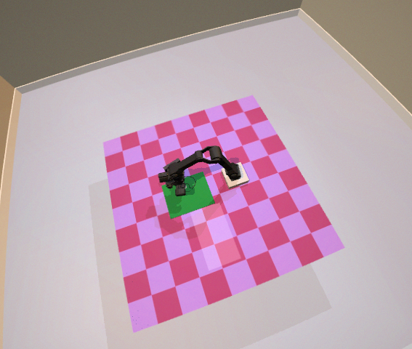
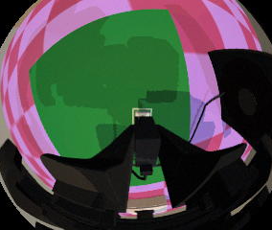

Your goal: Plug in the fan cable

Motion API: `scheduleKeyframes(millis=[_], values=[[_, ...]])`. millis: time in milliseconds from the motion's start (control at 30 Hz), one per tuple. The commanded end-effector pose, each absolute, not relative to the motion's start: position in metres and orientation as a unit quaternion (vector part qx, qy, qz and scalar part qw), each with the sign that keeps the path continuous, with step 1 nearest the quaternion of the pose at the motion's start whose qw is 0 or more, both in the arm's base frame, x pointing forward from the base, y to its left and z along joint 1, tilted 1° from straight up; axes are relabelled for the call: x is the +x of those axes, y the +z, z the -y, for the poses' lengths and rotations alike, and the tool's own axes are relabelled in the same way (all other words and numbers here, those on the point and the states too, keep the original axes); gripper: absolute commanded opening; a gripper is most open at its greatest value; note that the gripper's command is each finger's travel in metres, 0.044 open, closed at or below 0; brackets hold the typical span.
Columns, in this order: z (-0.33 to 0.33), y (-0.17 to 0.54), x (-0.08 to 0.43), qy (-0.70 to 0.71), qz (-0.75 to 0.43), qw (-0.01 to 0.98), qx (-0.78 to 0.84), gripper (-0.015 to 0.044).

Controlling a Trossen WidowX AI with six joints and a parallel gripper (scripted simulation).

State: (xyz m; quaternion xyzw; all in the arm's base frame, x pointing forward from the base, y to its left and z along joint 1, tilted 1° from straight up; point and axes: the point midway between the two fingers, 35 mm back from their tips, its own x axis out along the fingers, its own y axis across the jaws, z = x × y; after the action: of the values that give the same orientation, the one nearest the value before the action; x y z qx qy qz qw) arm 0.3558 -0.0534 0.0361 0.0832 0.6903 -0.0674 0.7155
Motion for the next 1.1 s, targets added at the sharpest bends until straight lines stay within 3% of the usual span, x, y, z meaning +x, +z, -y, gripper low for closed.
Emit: scheduleKeyframes(millis=[0, 533, 867, 1067], values=[[0.053, 0.033, 0.356, -0.068, -0.69, 0.715, 0.085, 0.0], [0.053, 0.023, 0.356, -0.068, -0.69, 0.715, 0.085, 0.0], [0.054, 0.026, 0.356, -0.068, -0.69, 0.715, 0.083, 0.026], [0.055, 0.068, 0.355, -0.068, -0.69, 0.715, 0.085, 0.026]])
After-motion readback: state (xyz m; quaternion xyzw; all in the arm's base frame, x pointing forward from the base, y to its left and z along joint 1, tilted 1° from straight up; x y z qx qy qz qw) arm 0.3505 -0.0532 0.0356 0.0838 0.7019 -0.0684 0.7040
